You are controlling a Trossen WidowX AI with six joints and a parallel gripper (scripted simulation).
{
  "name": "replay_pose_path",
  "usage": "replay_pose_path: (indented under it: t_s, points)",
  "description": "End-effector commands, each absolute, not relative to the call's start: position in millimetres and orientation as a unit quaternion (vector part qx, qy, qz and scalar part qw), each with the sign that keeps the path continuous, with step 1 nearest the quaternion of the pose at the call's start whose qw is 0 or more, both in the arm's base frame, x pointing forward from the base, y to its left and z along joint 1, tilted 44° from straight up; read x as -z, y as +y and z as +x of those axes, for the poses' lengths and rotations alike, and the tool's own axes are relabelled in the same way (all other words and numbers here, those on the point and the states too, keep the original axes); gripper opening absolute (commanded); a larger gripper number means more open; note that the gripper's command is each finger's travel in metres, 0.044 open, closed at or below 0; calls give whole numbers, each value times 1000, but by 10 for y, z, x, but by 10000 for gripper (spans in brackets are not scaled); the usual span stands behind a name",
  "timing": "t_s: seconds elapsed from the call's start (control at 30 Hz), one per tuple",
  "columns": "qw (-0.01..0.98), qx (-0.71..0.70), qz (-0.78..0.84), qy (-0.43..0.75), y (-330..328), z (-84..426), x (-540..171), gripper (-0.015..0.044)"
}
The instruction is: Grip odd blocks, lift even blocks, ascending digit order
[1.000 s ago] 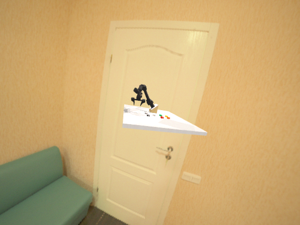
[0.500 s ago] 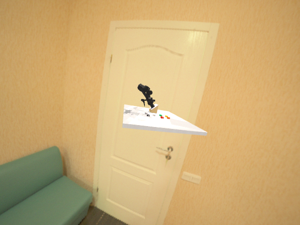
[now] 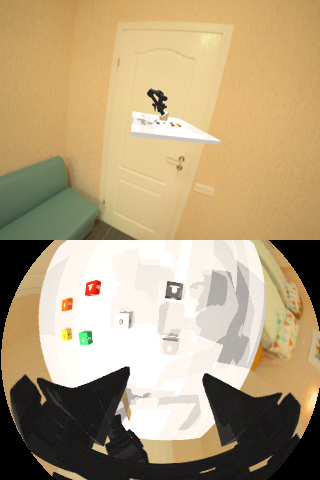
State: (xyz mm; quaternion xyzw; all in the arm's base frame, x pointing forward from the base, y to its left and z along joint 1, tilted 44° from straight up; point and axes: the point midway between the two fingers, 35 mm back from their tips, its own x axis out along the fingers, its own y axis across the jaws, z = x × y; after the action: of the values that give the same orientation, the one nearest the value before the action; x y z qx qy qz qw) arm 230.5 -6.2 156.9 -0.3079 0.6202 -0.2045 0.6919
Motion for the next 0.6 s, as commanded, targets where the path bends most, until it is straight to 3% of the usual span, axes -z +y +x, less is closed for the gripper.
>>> replay_pose_path:
  t_s: [0.0,0.33,0.57]
  points:
    - [692,207,-311,618,-59,2307,-1580,400]
    - [692,207,-311,618,-46,2318,-1571,400]
    - [693,206,-309,618,524,2666,-1130,400]
